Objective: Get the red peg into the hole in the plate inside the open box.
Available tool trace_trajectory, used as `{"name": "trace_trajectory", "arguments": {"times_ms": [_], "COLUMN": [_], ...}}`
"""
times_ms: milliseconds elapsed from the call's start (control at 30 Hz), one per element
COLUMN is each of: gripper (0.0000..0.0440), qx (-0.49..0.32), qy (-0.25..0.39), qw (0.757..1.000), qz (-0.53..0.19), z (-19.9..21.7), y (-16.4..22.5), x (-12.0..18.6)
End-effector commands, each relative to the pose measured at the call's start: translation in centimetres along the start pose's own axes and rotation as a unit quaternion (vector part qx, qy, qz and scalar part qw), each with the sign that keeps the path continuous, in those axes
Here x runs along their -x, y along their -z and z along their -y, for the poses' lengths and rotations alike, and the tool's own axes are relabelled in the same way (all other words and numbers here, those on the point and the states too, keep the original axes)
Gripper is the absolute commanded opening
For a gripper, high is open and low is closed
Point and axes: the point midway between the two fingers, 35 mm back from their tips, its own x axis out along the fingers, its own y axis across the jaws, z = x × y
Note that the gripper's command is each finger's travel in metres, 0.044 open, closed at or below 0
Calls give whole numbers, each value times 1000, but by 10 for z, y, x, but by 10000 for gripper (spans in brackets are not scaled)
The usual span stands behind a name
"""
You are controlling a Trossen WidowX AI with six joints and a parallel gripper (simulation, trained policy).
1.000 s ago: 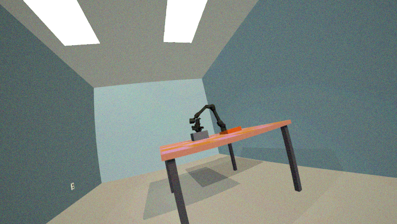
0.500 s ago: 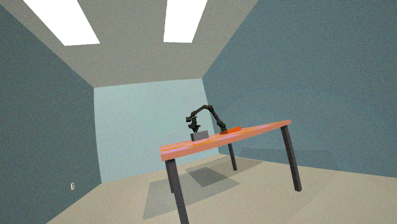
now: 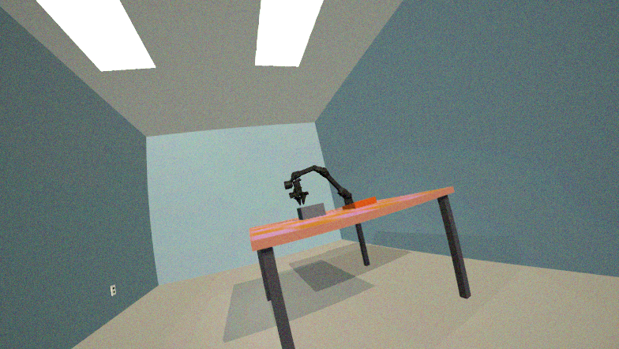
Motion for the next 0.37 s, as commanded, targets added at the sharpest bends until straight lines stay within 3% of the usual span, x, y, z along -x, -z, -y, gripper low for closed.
{"name": "trace_trajectory", "arguments": {"times_ms": [0,333], "gripper": [206,217], "qx": [-6,-18], "qy": [2,6], "qw": [1000,1000], "qz": [-11,-22], "z": [-3,-19], "y": [1,-2], "x": [5,13]}}
